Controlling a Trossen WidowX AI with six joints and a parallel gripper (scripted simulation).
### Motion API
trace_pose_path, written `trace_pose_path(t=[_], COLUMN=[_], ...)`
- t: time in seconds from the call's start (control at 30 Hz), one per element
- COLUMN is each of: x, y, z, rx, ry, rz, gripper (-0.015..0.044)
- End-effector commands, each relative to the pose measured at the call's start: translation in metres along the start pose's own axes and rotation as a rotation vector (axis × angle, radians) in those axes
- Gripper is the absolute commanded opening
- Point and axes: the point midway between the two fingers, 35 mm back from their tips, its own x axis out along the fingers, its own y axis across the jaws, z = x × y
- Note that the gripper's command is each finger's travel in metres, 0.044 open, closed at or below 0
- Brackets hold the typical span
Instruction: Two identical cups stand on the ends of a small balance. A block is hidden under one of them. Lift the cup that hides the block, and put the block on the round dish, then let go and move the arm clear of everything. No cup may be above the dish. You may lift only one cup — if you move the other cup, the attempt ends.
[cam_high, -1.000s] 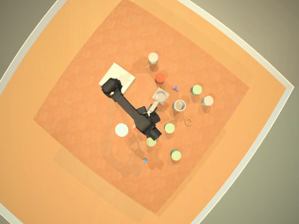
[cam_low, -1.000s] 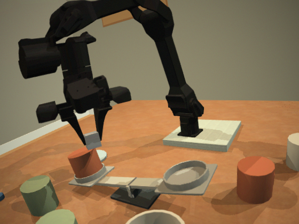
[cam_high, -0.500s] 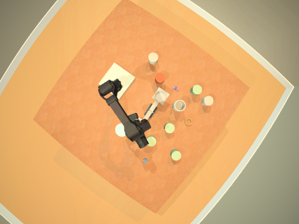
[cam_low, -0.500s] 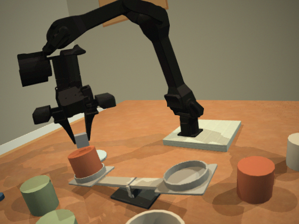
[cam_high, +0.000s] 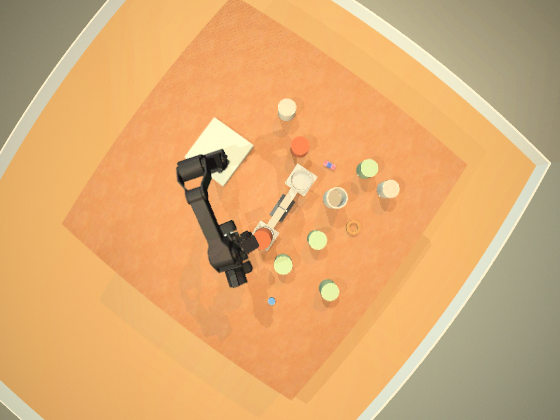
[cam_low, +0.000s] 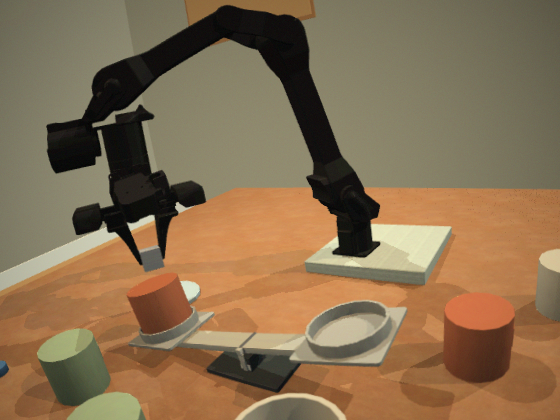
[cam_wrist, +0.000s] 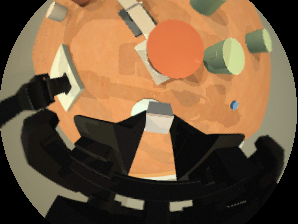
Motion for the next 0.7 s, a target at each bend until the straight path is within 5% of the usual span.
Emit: trace_pose_path(t=[0.0, 0.67], x=[0.007, 0.055], y=[0.006, 0.018], z=[-0.021, -0.055], rx=[-0.015, -0.033], ry=[0.006, 0.008], rz=[0.010, 0.021], gripper=[0.0000, 0.0000])
